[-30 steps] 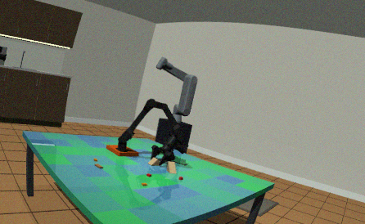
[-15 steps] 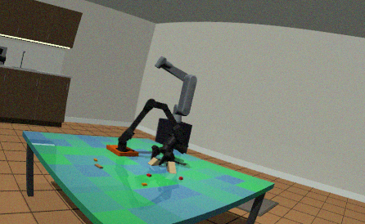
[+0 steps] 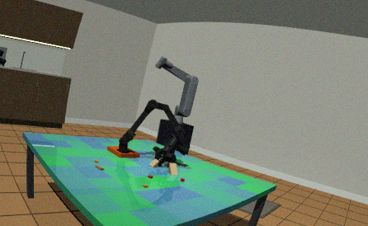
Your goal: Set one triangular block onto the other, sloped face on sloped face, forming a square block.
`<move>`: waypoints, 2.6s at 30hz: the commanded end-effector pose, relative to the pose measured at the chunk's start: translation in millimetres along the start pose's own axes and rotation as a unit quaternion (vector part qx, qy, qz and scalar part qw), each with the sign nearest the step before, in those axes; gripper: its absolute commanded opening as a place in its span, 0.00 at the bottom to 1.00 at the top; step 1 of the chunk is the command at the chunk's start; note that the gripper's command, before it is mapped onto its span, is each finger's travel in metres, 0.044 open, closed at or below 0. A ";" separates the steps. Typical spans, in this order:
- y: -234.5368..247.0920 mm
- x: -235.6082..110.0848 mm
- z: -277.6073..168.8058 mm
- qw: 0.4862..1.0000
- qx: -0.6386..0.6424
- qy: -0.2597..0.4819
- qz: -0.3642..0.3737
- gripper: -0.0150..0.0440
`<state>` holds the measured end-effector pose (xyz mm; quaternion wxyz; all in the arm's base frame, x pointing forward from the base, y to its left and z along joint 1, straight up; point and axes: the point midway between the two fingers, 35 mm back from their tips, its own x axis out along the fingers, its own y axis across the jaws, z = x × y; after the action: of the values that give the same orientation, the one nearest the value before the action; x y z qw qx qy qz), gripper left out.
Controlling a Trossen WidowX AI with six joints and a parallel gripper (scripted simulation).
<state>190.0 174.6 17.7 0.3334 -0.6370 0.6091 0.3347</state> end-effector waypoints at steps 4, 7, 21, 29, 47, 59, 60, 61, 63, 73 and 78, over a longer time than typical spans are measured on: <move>-0.1 -0.7 -0.2 1.000 0.000 0.000 0.000 0.30; -1.0 -9.4 -4.8 1.000 -0.003 -0.001 -0.002 0.25; -1.4 -65.5 -43.0 1.000 -0.020 -0.007 -0.011 0.25; 0.6 -82.3 -57.6 1.000 -0.026 -0.008 -0.014 0.25; 2.0 -74.1 -60.6 0.989 -0.132 -0.059 0.017 0.25; 1.8 -69.9 -65.4 0.949 -0.280 -0.144 0.022 0.25; 1.7 -69.7 -65.8 0.944 -0.292 -0.151 0.020 0.25; 1.6 -69.5 -66.1 0.939 -0.304 -0.158 0.018 0.25; 1.4 -69.2 -66.8 0.929 -0.327 -0.172 0.014 0.25; -0.5 -68.7 -70.3 0.867 -0.437 -0.239 -0.026 0.25; -1.8 -69.3 -72.1 0.829 -0.488 -0.267 -0.056 0.25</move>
<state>191.4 155.1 114.1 0.1567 -0.6348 0.2621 0.7097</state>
